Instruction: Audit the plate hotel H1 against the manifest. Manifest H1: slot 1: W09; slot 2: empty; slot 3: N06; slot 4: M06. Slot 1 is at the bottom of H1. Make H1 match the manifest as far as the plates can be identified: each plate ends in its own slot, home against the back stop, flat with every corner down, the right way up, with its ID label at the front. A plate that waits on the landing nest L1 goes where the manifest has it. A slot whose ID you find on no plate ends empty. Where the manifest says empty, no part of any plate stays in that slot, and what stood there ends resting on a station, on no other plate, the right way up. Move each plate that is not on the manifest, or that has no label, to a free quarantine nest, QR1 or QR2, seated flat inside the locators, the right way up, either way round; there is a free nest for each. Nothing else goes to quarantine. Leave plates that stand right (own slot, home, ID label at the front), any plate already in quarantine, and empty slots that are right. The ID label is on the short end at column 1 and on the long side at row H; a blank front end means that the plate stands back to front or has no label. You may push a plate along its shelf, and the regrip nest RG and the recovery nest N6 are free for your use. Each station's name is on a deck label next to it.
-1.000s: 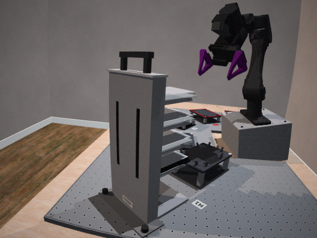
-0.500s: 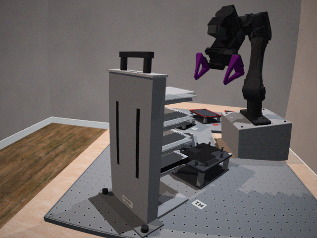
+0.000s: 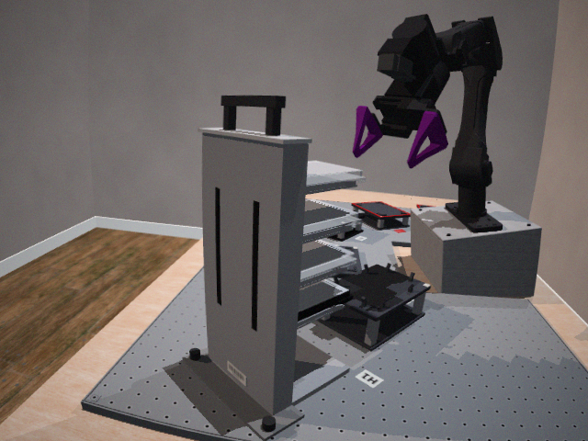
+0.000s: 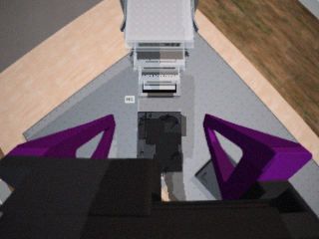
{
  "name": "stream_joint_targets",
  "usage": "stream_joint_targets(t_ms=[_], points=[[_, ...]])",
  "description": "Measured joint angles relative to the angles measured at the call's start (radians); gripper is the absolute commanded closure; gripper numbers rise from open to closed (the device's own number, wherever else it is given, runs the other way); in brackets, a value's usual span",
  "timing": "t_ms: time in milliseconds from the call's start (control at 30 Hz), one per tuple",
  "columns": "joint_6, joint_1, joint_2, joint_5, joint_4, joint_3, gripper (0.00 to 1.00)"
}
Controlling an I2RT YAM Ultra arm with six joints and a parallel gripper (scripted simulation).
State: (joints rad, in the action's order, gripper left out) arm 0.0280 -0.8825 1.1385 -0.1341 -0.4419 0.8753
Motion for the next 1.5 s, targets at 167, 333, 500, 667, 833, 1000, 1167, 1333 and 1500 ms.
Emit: stream_joint_targets(t_ms=[167,333,500,667,833,1000,1167,1333,1500], points=[[0.003,0.004,0.032,0.003,0.027,0.006,0.00],[0.005,0.006,0.049,0.006,0.047,0.011,0.00],[0.007,0.010,0.082,0.008,0.070,0.016,0.00],[0.009,0.014,0.115,0.011,0.093,0.023,0.00],[0.011,0.016,0.137,0.013,0.111,0.029,0.00],[0.011,0.016,0.138,0.013,0.122,0.034,0.00],[0.012,0.016,0.138,0.013,0.126,0.037,0.00],[0.012,0.016,0.138,0.013,0.127,0.038,0.00],[0.012,0.016,0.138,0.013,0.127,0.039,0.00]])
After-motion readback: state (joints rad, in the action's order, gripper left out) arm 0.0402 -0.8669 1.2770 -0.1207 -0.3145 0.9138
